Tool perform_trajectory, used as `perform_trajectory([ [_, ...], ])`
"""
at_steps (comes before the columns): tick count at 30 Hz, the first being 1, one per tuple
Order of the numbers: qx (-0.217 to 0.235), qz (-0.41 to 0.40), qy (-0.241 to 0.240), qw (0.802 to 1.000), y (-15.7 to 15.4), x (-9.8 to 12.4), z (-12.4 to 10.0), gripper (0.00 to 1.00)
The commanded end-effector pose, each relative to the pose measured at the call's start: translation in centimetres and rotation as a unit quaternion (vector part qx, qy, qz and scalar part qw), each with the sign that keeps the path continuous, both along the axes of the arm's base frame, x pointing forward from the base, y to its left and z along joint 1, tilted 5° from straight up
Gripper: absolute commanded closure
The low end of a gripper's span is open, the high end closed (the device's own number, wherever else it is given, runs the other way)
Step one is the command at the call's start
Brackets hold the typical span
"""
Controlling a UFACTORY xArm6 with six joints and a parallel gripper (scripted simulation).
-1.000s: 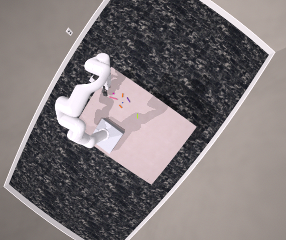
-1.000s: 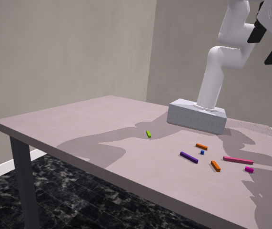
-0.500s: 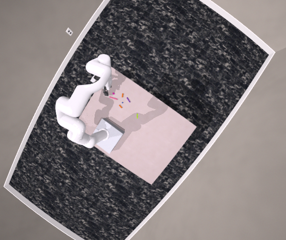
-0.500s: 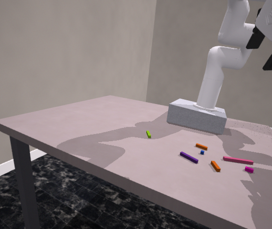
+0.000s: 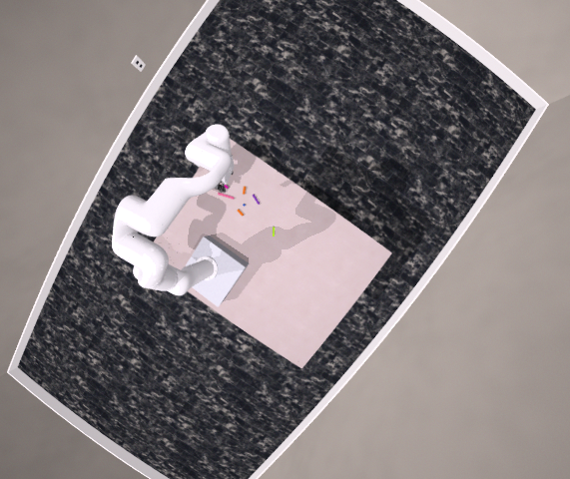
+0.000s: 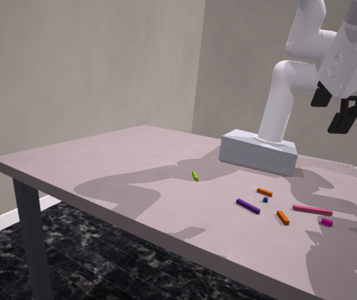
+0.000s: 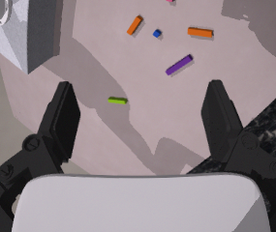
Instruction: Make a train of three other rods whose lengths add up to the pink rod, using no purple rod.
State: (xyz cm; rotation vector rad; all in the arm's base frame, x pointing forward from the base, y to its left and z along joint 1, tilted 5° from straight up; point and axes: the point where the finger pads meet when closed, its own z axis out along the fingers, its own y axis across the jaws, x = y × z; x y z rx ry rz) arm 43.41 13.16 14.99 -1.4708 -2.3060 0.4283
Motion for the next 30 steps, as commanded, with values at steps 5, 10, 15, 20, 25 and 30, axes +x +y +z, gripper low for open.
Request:
perform_trajectory([
  [5,0.008,-0.055,-0.076,0.996,-0.5,0.6,-4.9,0.0],
  [10,0.009,-0.071,-0.093,0.993,-0.7,0.5,-6.2,0.0],
  [15,0.01,-0.101,-0.126,0.987,-1.3,0.3,-8.3,0.0],
  [20,0.011,-0.128,-0.155,0.98,-2.0,-0.2,-10.0,0.0],
  [25,0.011,-0.14,-0.167,0.976,-2.3,-0.4,-10.6,0.0],
  [30,0.012,-0.165,-0.194,0.967,-3.1,-1.0,-12.0,0.0],
])
